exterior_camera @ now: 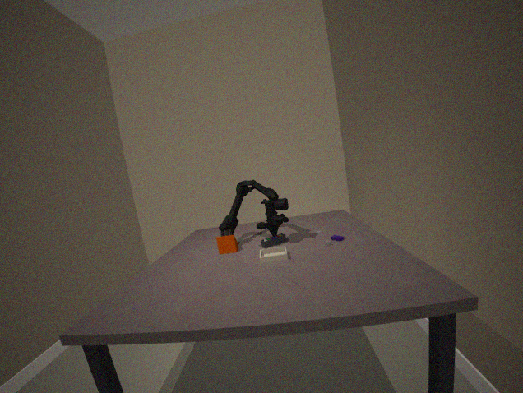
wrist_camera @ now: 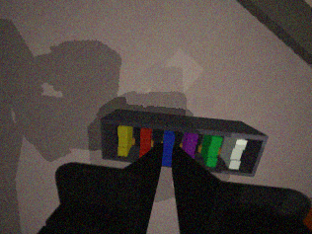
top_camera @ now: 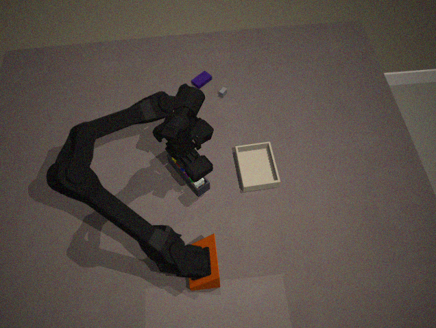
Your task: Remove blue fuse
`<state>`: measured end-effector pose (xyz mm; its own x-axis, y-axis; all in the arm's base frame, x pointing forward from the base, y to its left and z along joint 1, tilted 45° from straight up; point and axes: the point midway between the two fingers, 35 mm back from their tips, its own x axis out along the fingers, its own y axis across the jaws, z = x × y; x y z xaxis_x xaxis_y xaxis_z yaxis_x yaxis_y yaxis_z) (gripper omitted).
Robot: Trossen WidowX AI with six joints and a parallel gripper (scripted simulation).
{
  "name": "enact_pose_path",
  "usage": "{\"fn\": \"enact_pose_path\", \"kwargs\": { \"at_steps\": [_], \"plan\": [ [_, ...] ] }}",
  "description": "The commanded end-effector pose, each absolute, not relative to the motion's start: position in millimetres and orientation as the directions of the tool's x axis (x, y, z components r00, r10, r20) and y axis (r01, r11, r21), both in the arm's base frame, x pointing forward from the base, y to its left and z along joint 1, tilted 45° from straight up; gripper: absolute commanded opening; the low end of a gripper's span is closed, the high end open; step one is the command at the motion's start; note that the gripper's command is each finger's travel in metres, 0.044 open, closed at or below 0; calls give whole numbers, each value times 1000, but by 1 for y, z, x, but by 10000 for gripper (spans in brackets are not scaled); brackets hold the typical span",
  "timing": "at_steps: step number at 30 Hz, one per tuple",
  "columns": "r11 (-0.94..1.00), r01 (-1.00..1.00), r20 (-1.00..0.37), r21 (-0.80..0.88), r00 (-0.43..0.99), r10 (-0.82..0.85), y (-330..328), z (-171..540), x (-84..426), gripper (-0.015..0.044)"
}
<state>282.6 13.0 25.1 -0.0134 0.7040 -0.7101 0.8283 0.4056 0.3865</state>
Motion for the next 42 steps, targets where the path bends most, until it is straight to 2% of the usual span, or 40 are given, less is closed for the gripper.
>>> {"fn": "enact_pose_path", "kwargs": {
  "at_steps": [1,42],
  "plan": [
    [409,826,-713,389,-12,701,11,27,283,0],
    [407,827,-712,387,-12,702,-4,41,284,0]
  ]
}}
